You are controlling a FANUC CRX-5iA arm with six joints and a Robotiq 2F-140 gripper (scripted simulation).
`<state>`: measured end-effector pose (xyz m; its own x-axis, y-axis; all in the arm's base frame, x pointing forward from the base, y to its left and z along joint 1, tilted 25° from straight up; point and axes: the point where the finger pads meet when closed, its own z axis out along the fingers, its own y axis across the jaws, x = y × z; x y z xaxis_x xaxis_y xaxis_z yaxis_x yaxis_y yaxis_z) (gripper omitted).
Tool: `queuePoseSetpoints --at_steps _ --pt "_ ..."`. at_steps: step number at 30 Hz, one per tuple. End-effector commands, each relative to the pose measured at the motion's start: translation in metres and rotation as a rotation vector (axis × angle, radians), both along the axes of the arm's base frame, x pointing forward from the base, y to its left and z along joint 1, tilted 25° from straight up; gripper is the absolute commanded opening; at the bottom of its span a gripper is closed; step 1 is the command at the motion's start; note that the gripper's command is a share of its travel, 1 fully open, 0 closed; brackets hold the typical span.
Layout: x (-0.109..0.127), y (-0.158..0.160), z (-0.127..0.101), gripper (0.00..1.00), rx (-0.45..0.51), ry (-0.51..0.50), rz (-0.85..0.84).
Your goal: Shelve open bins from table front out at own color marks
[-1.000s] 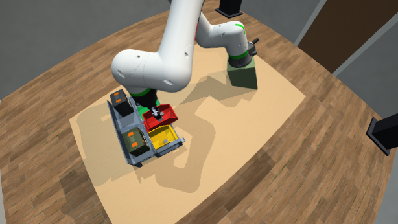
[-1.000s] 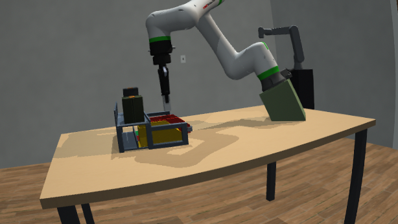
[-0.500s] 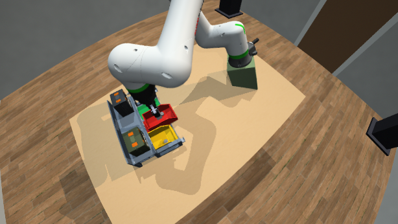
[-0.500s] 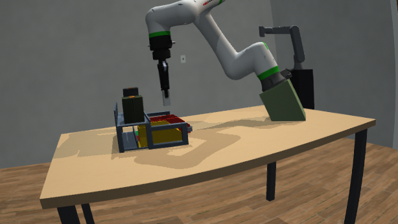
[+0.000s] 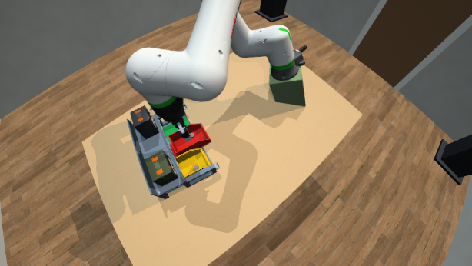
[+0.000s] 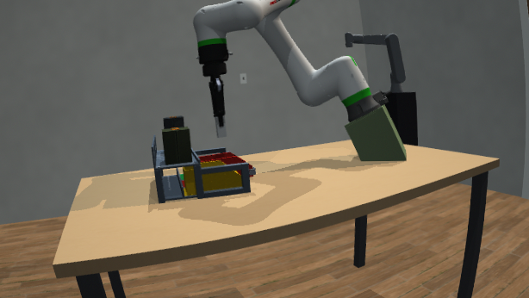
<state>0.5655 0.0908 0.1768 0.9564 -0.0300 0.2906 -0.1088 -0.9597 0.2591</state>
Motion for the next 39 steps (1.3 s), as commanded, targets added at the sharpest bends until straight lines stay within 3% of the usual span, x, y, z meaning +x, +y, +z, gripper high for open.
queuePoseSetpoints --at_steps 1,16,17,39 --pt "-0.0002 0.0004 0.001 0.06 0.0 0.0 0.0" --pt "-0.0006 0.0008 0.0023 0.06 0.0 0.0 0.0" --pt "-0.0006 0.0008 0.0023 0.0 0.0 0.0 0.0" --pt "-0.0006 0.0008 0.0023 0.0 0.0 0.0 0.0"
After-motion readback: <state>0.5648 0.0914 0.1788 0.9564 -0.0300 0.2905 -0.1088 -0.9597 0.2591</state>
